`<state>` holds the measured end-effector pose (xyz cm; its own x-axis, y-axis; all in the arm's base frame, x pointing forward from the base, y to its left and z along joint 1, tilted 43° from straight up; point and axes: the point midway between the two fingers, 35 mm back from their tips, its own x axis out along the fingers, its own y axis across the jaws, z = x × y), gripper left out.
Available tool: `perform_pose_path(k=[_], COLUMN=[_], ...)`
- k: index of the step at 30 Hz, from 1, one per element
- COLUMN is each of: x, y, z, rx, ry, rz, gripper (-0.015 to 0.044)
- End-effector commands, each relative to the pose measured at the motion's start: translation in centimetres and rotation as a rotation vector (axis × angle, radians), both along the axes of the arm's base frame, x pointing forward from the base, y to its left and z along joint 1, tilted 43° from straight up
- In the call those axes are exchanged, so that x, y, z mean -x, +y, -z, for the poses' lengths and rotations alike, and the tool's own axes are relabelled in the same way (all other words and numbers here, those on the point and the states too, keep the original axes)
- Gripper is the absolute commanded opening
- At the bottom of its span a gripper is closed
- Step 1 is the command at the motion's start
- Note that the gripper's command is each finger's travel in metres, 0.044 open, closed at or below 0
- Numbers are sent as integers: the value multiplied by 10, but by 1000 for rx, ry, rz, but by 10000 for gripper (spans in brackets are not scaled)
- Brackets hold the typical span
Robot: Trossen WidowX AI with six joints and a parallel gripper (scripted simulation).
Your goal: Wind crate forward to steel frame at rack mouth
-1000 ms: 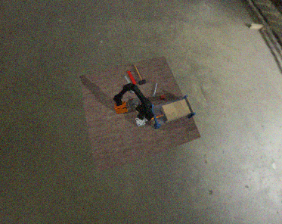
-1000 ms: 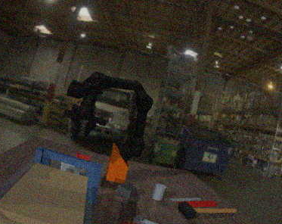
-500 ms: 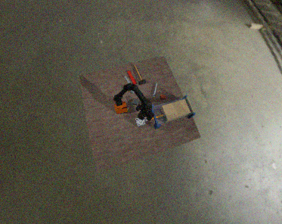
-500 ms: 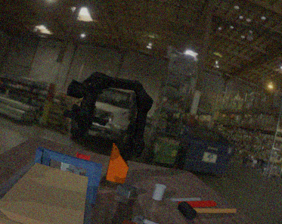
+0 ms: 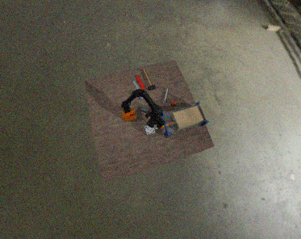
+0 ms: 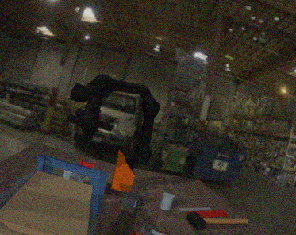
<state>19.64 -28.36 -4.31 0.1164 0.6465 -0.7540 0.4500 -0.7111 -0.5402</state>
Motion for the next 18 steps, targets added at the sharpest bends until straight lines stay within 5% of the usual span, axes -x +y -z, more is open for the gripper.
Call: perform_pose_path(k=[1,18], x=[1,-1], y=[0,-1], z=[1,-1], rx=[-5,-5], ry=[4,5], rz=[-6,-6], gripper=[0,0])
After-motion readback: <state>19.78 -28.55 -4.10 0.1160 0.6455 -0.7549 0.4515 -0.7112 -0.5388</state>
